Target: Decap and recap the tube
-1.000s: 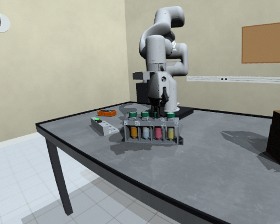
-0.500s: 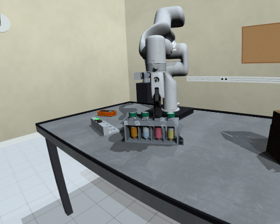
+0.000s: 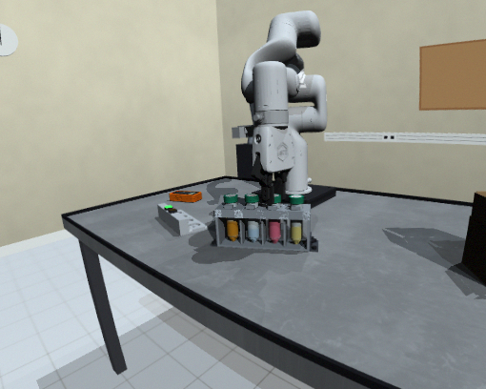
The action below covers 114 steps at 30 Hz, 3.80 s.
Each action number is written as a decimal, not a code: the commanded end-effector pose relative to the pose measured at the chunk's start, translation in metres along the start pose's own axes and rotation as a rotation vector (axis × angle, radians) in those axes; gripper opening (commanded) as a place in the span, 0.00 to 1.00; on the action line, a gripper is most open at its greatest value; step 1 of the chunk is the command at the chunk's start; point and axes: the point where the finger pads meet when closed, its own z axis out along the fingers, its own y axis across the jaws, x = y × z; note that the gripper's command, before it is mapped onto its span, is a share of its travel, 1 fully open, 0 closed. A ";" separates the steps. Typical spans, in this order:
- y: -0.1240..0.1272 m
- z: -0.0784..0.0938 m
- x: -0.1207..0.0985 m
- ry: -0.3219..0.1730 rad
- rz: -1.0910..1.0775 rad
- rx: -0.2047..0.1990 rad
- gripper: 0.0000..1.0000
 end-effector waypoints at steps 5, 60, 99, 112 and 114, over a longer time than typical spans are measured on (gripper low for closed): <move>-0.002 -0.001 -0.001 -0.003 0.259 0.005 0.00; -0.002 -0.002 -0.001 0.001 -1.312 0.006 0.46; -0.002 -0.001 -0.001 -0.002 -0.312 0.006 0.00; -0.002 0.000 -0.001 -0.003 0.238 0.005 0.00; -0.002 0.000 -0.001 -0.003 0.259 0.005 0.00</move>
